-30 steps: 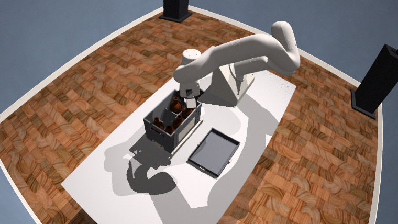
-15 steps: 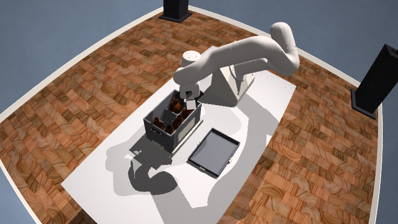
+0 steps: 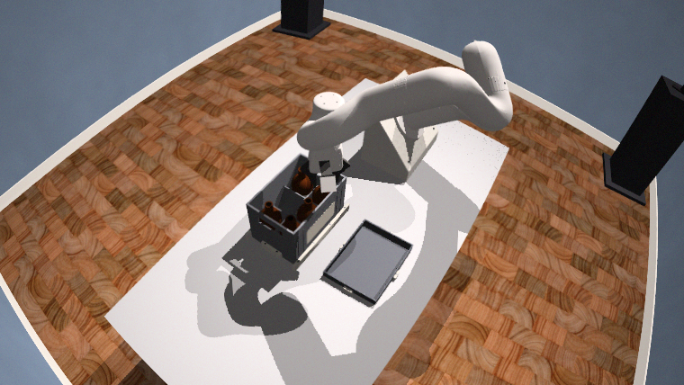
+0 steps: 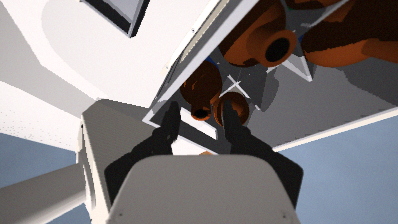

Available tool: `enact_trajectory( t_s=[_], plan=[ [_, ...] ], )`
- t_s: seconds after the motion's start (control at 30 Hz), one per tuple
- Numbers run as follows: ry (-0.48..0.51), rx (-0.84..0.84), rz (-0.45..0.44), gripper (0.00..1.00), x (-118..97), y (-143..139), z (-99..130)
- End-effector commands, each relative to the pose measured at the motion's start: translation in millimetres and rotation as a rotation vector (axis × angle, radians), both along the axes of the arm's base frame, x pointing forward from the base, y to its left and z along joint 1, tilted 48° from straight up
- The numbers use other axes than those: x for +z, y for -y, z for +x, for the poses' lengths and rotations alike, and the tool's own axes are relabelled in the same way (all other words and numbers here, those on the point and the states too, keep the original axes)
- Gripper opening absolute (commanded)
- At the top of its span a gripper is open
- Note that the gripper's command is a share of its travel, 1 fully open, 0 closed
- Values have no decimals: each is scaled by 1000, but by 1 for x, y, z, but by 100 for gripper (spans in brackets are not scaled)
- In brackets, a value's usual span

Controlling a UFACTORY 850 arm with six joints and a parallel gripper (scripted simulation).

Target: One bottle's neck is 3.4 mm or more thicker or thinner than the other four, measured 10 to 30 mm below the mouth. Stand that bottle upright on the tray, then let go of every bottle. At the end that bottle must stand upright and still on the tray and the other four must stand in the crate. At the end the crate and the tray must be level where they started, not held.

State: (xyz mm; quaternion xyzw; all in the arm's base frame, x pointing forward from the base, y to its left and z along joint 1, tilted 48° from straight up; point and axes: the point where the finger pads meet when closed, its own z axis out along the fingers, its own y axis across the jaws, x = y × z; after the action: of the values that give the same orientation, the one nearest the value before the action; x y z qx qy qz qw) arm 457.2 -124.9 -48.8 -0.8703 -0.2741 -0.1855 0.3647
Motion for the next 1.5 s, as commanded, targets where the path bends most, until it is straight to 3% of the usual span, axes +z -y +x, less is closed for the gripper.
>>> enact_trajectory(
  t_s=[0.0,1.1,1.13,1.47],
  plan=[
    [2,-1,-1,65,-2,-2,1],
    [2,-1,-1,65,-8,-8,2],
    [2,-1,-1,0,-8,-8,2],
    [2,-1,-1,0,-8,-8,2]
  ],
)
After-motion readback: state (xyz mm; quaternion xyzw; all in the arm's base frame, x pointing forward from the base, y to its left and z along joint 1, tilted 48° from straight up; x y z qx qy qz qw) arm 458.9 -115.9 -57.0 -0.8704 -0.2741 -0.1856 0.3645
